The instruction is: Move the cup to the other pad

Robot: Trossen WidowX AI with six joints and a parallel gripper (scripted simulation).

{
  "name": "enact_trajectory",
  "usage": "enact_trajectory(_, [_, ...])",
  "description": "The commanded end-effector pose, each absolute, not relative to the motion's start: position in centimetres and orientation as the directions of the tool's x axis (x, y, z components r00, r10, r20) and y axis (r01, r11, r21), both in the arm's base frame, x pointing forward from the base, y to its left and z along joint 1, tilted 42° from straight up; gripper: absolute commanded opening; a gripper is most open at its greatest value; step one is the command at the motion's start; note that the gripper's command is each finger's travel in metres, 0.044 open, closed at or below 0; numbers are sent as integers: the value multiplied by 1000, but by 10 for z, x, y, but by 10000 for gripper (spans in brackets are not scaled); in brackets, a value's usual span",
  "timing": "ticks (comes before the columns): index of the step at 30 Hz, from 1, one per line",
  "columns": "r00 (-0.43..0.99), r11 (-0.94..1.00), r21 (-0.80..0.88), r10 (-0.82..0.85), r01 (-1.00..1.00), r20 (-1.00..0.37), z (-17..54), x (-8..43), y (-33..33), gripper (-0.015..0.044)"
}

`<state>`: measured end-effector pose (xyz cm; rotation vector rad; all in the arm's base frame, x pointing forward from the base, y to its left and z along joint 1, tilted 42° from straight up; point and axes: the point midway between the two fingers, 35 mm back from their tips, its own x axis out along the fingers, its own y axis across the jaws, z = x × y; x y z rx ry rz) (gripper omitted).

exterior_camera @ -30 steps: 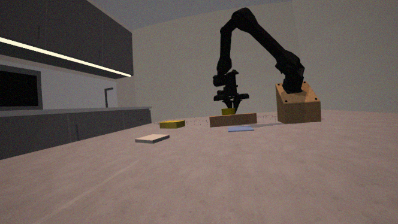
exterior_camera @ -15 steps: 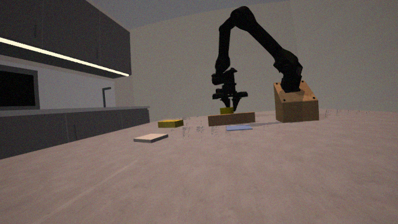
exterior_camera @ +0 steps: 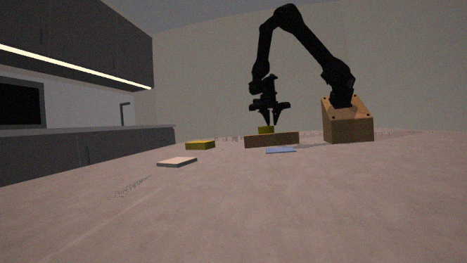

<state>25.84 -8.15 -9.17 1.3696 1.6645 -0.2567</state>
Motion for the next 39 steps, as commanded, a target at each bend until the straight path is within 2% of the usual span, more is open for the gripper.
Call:
enact_trajectory(1, [64, 359, 383, 654, 851, -754, -84, 260, -89, 147])
enact_trajectory(10, [63, 358, 382, 655, 852, -753, -76, 255, -94, 147])
enact_trajectory(21, [61, 354, 380, 658, 854, -751, -76, 255, -94, 435])
enact_trajectory(32, [62, 359, 380, 653, 852, -755, -33, 248, -130, 440])
enact_trajectory(39, [62, 359, 380, 653, 852, -755, -30, 247, -132, 440])
